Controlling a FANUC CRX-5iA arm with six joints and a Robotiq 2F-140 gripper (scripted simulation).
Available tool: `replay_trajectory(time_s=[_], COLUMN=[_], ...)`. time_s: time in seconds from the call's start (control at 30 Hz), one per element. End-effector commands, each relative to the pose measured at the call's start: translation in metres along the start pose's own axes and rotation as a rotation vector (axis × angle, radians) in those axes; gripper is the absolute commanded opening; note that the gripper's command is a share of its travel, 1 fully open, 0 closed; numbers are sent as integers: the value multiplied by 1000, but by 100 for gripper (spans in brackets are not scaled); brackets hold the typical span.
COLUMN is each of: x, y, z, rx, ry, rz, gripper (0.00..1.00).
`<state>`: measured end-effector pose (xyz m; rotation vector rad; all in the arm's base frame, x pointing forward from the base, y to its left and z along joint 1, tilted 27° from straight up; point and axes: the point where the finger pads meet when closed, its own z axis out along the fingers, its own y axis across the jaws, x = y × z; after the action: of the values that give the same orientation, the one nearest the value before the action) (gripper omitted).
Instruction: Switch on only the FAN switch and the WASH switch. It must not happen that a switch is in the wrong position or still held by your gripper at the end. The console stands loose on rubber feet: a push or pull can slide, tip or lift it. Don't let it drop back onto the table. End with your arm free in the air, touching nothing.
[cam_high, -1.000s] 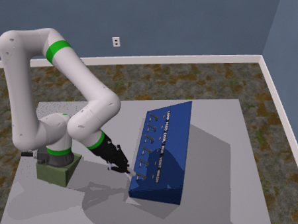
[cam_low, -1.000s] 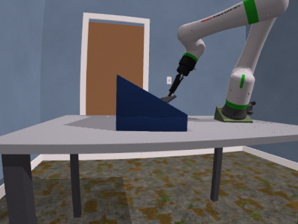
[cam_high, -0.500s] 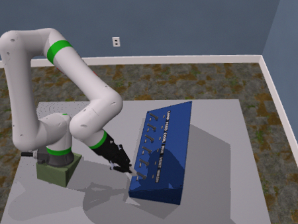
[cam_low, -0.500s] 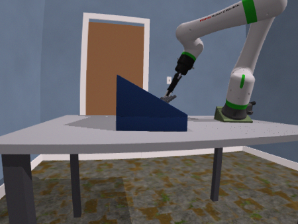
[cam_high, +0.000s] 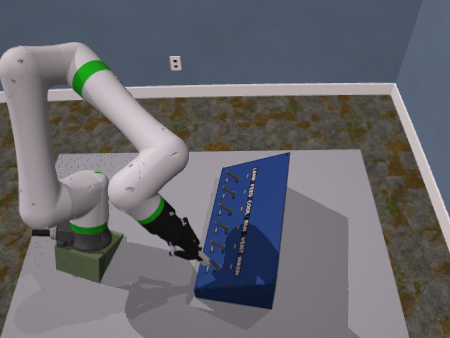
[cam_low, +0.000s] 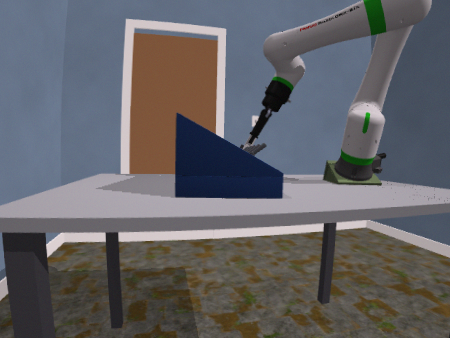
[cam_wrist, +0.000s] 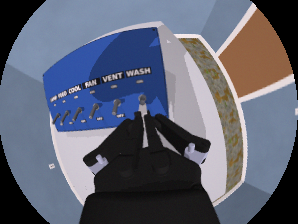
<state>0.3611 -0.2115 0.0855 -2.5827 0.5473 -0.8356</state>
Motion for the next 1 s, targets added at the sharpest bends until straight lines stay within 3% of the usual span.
replay_trajectory(time_s=[0.0, 0.97], x=[2, 6], y=[0, 0], z=[0, 0], rx=[0, 0], ry=[0, 0], rz=[0, 0], gripper=[0, 0])
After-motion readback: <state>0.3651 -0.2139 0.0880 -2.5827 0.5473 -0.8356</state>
